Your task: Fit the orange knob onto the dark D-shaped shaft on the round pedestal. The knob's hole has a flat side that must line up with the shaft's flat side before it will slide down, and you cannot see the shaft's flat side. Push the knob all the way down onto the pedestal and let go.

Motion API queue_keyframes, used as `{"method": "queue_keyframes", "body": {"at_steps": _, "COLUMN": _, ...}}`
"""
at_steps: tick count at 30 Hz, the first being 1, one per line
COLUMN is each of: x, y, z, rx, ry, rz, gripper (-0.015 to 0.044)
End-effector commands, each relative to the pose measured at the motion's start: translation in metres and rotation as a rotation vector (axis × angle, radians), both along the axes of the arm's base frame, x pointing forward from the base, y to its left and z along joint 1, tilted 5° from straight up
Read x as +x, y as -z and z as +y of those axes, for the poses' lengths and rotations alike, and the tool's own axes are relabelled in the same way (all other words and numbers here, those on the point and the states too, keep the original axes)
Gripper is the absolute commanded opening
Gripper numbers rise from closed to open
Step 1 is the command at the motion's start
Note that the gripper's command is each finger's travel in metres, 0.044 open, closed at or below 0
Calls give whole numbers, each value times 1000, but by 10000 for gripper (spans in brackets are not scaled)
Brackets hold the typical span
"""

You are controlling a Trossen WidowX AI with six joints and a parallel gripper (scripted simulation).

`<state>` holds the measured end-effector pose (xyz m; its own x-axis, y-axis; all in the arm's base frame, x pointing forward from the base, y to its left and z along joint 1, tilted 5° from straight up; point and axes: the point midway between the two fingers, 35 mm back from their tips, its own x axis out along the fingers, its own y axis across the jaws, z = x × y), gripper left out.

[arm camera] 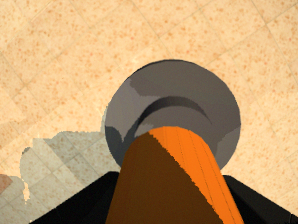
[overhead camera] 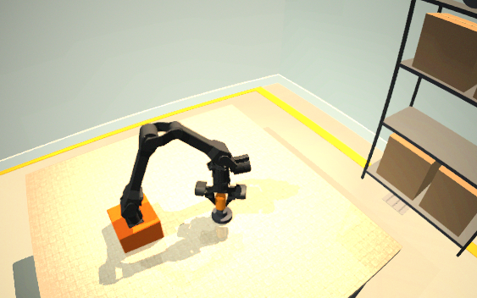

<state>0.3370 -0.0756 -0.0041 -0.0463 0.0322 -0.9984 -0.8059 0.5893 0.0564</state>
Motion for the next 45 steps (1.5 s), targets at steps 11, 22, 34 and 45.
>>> {"method": "queue_keyframes", "body": {"at_steps": 11, "x": 6, "y": -1, "z": -2, "rx": 1, "ry": -100, "rz": -9, "gripper": 0}}
{"method": "queue_keyframes", "body": {"at_steps": 22, "x": 4, "y": 3, "z": -2, "rx": 1, "ry": -100, "rz": -9, "gripper": 0}}
{"method": "queue_keyframes", "body": {"at_steps": 34, "x": 1, "y": -1, "z": -1, "rx": 1, "ry": -100, "rz": -9, "gripper": 0}}
{"method": "queue_keyframes", "body": {"at_steps": 45, "x": 3, "y": -2, "z": -1, "rx": 10, "ry": -309, "rz": -15, "gripper": 0}}
